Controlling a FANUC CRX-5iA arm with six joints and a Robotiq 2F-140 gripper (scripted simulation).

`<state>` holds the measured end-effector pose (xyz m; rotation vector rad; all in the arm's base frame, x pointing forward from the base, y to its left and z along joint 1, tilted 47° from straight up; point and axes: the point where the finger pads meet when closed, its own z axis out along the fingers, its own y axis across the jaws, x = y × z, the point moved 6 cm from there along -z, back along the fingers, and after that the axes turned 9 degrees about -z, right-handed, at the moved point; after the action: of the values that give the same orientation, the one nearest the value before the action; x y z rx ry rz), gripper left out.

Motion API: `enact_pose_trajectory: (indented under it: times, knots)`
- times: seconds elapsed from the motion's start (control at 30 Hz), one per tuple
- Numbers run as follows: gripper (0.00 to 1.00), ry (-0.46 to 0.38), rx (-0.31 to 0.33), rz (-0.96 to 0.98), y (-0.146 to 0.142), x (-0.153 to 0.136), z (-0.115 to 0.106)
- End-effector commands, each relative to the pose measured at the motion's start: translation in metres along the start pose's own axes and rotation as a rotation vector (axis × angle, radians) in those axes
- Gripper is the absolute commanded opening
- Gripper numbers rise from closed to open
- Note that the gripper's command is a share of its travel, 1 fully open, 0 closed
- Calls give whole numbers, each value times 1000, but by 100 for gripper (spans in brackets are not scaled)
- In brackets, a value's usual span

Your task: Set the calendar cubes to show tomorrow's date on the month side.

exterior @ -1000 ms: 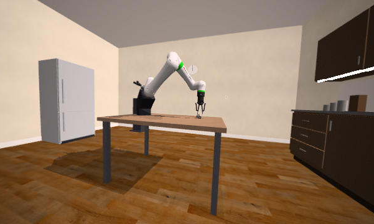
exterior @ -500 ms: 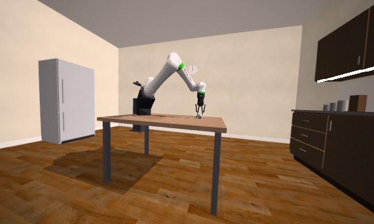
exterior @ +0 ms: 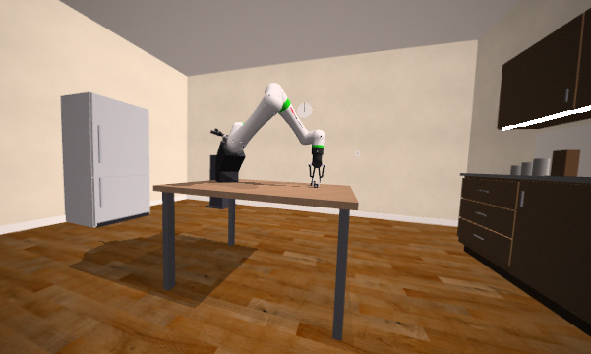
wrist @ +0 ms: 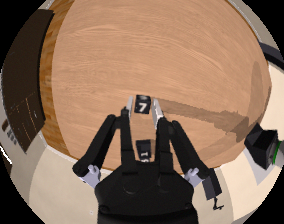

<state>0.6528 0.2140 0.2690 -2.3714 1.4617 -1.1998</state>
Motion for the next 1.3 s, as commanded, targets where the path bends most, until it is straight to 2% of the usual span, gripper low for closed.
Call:
enact_pose_trajectory:
  times: [0.0, 0.7, 0.73, 1.27]
  knots:
    - [35, 0, 0, 0, 0, 0, 0]
    - [35, 0, 0, 0, 0, 0, 0]
    - [24, 0, 0, 0, 0, 0, 0]
    - [24, 0, 0, 0, 0, 0, 0]
